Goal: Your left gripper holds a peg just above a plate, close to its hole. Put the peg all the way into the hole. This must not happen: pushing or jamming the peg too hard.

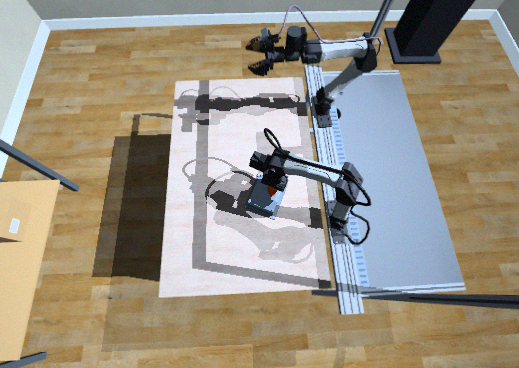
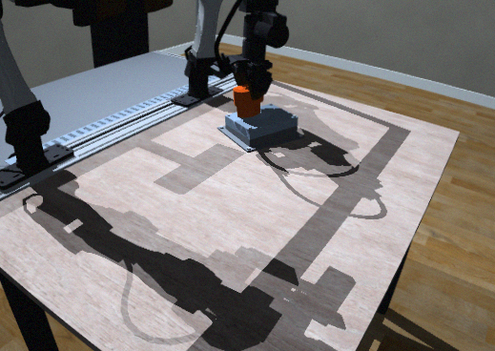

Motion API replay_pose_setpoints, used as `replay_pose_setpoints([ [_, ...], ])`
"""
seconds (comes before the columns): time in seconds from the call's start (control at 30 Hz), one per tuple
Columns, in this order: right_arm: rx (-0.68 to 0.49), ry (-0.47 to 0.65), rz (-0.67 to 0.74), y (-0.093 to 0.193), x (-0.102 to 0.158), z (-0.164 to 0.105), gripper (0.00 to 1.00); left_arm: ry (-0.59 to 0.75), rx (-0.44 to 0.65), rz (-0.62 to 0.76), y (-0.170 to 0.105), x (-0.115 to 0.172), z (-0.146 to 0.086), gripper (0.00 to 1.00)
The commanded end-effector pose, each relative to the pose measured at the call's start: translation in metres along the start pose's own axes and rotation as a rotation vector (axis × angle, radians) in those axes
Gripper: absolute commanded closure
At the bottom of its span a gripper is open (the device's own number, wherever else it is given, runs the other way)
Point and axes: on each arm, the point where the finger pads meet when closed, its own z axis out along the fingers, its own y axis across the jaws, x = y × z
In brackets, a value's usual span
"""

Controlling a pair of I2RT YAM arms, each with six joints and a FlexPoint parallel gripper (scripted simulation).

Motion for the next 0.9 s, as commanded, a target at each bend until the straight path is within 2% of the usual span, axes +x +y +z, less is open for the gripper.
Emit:
replay_pose_setpoints([
  [0.0, 0.004, -0.016, -0.001, -0.001, -0.006, -0.002, 0.00, -0.001, -0.016, 0.002, 0.002, -0.001, -0.004, 0.97],
  [0.53, 0.004, -0.016, -0.001, -0.001, -0.006, -0.002, 0.00, -0.001, -0.016, 0.002, 0.002, -0.001, -0.004, 0.97],
  [0.57, 0.004, -0.016, -0.001, -0.001, -0.006, -0.002, 0.00, -0.001, -0.024, 0.005, 0.003, -0.002, -0.006, 0.86],
  [0.6, 0.004, -0.017, -0.001, -0.001, -0.006, -0.002, 0.00, -0.001, -0.025, 0.005, 0.003, -0.002, -0.006, 0.97],
  [0.7, 0.004, -0.018, -0.001, -0.001, -0.007, -0.002, 0.00, -0.001, -0.060, 0.005, 0.007, -0.002, -0.016, 1.00],
  [0.8, -0.005, -0.009, -0.009, 0.000, -0.005, -0.002, 0.00, -0.002, -0.048, 0.009, 0.004, -0.004, -0.020, 0.67],
  [0.87, -0.027, 0.012, -0.029, 0.004, 0.000, -0.002, 0.00, -0.002, -0.049, 0.010, 0.003, -0.004, -0.027, 0.66],
])
